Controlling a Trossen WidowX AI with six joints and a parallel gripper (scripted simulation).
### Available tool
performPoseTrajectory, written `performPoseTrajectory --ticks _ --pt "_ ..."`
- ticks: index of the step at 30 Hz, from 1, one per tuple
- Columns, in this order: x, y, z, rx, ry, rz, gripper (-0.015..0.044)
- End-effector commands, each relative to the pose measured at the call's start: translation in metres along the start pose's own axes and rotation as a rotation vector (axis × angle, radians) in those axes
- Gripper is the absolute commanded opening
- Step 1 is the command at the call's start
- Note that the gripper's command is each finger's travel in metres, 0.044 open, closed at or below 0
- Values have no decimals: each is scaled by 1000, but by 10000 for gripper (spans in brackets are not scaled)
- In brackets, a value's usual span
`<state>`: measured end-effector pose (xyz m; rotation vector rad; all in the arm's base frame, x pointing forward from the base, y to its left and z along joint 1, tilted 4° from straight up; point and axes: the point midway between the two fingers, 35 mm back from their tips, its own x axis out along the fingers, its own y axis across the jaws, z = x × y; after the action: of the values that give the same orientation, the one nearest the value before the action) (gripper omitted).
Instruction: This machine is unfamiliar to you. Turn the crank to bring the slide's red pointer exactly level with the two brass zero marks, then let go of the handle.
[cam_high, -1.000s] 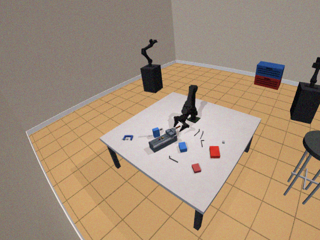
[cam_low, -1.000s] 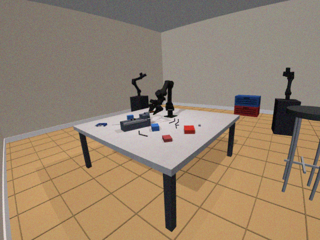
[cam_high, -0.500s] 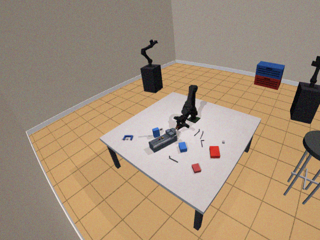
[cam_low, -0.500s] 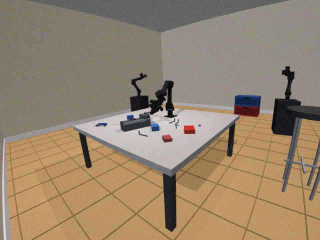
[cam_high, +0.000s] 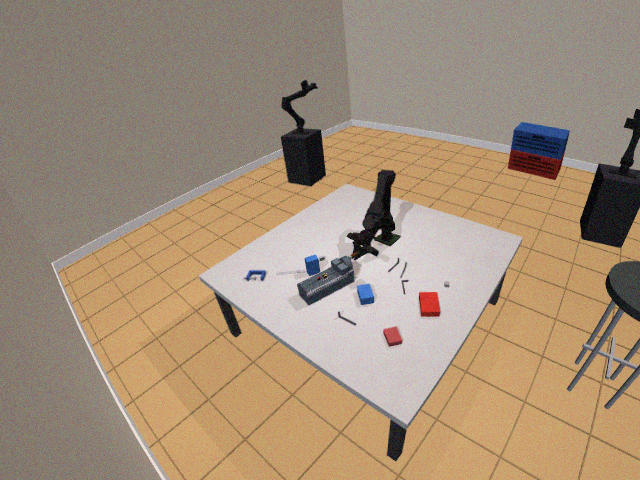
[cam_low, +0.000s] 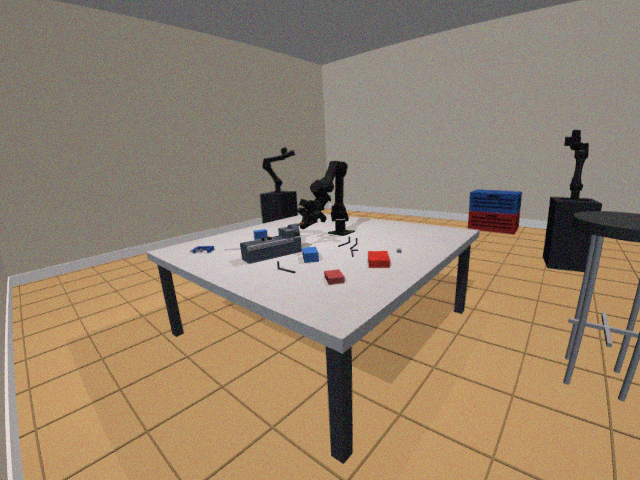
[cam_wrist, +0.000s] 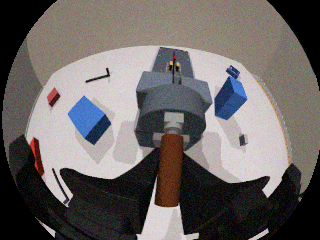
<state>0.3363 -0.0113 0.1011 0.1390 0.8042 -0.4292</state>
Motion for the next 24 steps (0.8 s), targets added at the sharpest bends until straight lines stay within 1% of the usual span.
performPoseTrajectory --ticks 1,10,24 --pt "0 -4 0 -2 1 -2 0" --pt "1 -17 0 -3 1 -3 0" --pt "12 -32 -12 -4 1 -4 0"
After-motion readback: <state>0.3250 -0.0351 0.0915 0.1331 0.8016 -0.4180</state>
